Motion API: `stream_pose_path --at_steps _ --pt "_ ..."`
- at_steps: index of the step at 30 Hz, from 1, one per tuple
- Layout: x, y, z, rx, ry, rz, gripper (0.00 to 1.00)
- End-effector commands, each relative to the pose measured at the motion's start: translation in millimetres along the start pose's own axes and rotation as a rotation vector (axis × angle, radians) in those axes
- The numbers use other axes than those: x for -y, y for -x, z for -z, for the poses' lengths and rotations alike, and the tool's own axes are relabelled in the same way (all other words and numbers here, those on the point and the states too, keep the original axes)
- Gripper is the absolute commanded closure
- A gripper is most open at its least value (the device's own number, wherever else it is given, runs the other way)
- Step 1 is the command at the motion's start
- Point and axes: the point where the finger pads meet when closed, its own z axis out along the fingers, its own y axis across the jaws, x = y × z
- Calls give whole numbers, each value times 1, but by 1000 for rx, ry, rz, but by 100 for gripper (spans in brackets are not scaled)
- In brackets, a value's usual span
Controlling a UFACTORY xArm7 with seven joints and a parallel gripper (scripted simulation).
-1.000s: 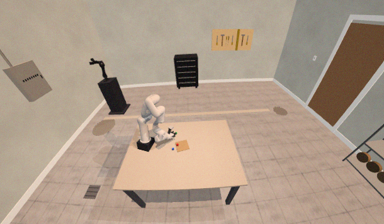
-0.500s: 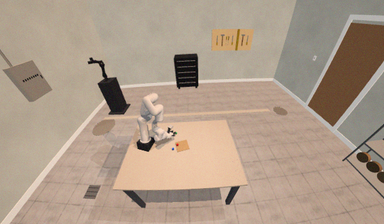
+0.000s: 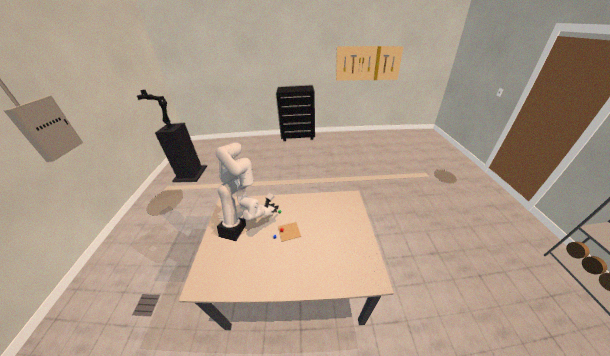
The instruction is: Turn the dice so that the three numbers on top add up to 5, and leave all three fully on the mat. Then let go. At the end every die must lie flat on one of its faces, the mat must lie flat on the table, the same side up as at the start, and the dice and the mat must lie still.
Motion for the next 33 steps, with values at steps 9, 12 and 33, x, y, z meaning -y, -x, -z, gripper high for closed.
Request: stream_pose_path --at_steps 9,12,33 --pt "13 -3 -5 55 -100 -45 64" --pt "25 -3 -10 129 -194 -86 64" --pt "43 0 -12 613 -376 -165 64"
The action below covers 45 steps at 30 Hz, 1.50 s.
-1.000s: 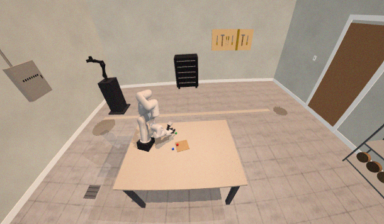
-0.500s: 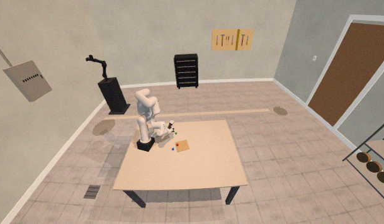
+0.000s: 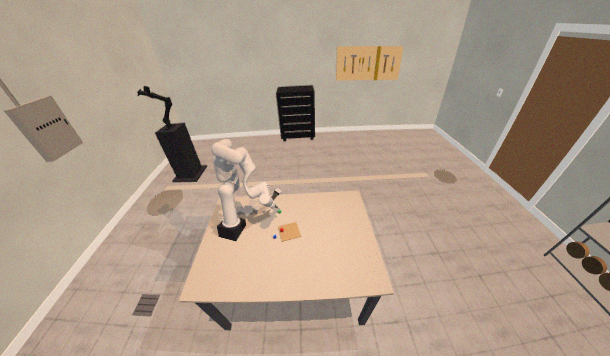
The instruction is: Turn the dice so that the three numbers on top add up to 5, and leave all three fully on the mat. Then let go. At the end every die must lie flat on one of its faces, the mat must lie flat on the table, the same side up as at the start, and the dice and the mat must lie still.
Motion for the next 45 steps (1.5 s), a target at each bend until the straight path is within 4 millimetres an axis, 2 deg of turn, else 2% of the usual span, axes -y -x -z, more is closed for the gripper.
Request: stream_pose_path --at_steps 1,7,12,16,23,28,29,41,45 --pt "-2 -1 1 151 -5 -39 64" --pt "-10 -9 8 313 66 -61 64" --pt "-20 -24 15 428 166 -69 64" --pt "-22 -30 17 457 202 -70 64" --pt "-32 -61 25 544 367 -60 64" --pt "-33 -65 25 550 387 -58 64" --pt "-33 -65 25 550 387 -58 0" --pt "-33 -65 25 549 388 -61 0" --pt "-34 -63 24 534 409 -136 0"
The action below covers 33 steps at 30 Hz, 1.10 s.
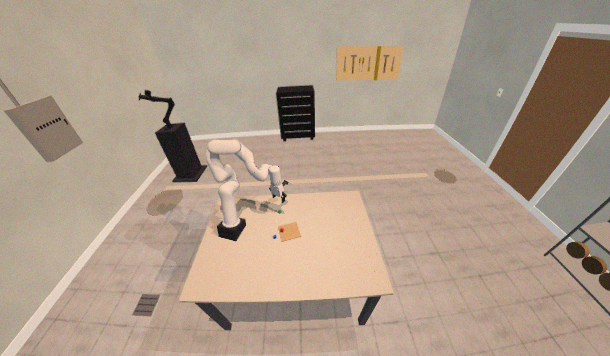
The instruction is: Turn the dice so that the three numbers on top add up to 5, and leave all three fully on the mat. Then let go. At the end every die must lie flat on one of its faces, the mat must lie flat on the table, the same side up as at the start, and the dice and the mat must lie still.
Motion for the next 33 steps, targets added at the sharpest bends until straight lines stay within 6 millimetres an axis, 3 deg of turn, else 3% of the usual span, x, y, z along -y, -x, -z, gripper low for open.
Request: stream_pose_path --at_steps 1,3,6,8,19,22,24,33 --pt "-1 0 -2 -2 2 -102 0" --pt "-1 1 -5 -3 2 -208 0" --pt "-1 1 -5 -3 2 -211 0" --pt "-1 2 -9 -3 2 -345 0" --pt "-1 6 -19 -4 1 -695 0" --pt "-1 6 -19 -4 1 -701 0" --pt "-1 7 -23 -4 1 -839 0" --pt "-1 11 -31 -4 0 -1129 0"
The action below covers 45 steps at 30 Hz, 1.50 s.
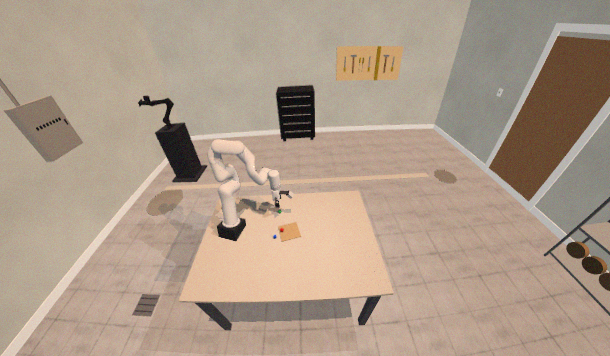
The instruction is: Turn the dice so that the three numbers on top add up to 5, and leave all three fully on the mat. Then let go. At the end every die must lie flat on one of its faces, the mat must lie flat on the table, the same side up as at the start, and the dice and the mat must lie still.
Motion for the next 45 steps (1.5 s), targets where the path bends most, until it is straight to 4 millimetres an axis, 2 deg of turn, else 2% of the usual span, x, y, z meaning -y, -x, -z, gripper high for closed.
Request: stream_pose_path --at_steps 1,4,7,10,17,18,45 --pt "-1 0 -3 -1 13 -155 0" --pt "-2 1 -6 -2 13 -274 0" --pt "-3 1 -7 -2 12 -297 0" --pt "-4 2 -11 -3 12 -442 0" --pt "-5 3 -13 -4 12 -529 0" --pt "-5 3 -13 -4 12 -529 64" --pt "-5 3 -13 -4 12 -529 64"
